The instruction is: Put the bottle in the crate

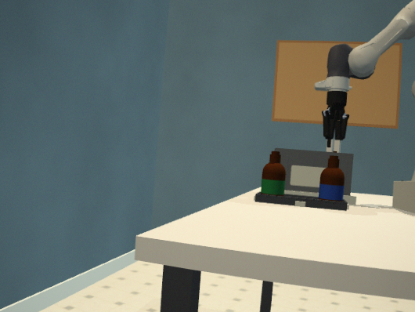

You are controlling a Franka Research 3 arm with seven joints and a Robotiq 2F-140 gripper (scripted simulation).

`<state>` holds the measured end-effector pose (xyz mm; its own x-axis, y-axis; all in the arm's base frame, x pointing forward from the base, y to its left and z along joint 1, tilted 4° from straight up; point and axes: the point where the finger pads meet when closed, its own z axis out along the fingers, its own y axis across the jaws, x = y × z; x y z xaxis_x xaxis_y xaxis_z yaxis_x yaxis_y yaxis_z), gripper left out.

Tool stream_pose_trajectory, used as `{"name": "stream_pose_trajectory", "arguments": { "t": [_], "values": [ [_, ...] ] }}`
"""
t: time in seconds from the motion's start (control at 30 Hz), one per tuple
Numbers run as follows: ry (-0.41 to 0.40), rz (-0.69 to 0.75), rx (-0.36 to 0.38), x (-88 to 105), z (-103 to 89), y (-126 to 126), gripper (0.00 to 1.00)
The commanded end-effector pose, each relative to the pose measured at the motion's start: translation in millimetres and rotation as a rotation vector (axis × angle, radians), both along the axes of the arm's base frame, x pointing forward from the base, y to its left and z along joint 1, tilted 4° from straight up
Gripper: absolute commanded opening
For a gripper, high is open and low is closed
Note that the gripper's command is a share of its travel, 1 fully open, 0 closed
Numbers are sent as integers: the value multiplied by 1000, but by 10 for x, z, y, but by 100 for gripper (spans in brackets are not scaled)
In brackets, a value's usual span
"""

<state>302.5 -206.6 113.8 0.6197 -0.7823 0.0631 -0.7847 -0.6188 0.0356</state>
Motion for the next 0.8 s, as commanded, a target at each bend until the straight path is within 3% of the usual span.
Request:
{"name": "stream_pose_trajectory", "arguments": {
  "t": [0.0,0.77],
  "values": [
    [-3,-1,-3,5,0,-10,0],
    [-3,-1,-3,5,-30,-12,0]
  ]
}}
